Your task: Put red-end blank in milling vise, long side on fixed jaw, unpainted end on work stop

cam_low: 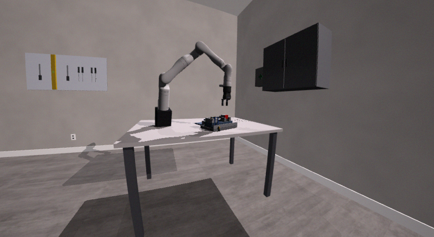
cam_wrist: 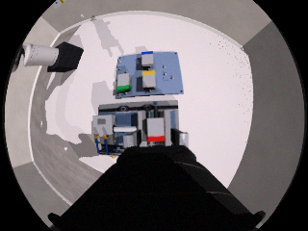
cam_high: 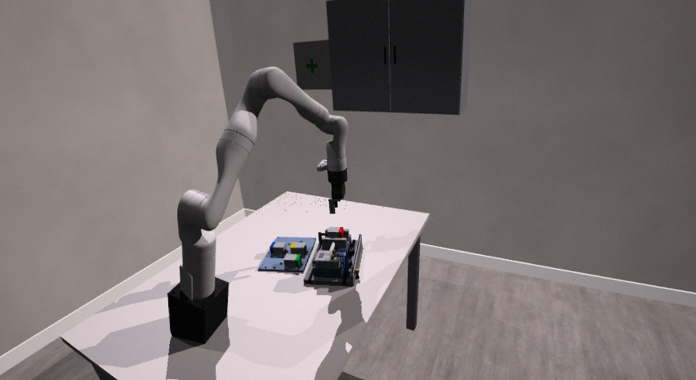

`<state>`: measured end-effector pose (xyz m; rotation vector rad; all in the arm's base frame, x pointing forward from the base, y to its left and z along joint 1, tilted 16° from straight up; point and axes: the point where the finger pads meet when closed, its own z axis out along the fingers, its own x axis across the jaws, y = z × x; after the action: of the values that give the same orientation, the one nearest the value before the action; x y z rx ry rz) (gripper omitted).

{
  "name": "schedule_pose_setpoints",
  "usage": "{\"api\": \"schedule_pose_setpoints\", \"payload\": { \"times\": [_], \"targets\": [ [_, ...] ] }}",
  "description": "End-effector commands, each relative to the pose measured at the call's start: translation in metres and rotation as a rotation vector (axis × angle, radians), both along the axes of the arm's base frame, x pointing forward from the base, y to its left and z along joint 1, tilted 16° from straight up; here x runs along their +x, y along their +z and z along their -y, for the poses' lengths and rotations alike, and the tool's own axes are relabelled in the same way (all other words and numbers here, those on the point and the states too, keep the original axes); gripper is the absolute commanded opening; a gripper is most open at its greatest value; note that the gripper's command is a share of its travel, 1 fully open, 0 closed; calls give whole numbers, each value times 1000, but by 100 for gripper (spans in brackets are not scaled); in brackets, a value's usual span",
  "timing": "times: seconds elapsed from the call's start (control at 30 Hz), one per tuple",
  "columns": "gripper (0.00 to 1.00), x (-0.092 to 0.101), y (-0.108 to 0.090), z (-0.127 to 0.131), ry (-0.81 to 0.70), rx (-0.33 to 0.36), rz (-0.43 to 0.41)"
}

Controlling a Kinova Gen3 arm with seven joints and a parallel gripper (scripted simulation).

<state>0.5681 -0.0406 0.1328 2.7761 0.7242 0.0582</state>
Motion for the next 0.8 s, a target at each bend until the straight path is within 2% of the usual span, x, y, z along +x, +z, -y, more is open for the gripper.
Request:
{"api": "schedule_pose_setpoints", "payload": {
  "times": [0.0, 0.77],
  "targets": [
    [100, 0, 0, 0, 0, 0, 1],
    [100, 0, -2, 1, 0, 0, 1]
  ]
}}
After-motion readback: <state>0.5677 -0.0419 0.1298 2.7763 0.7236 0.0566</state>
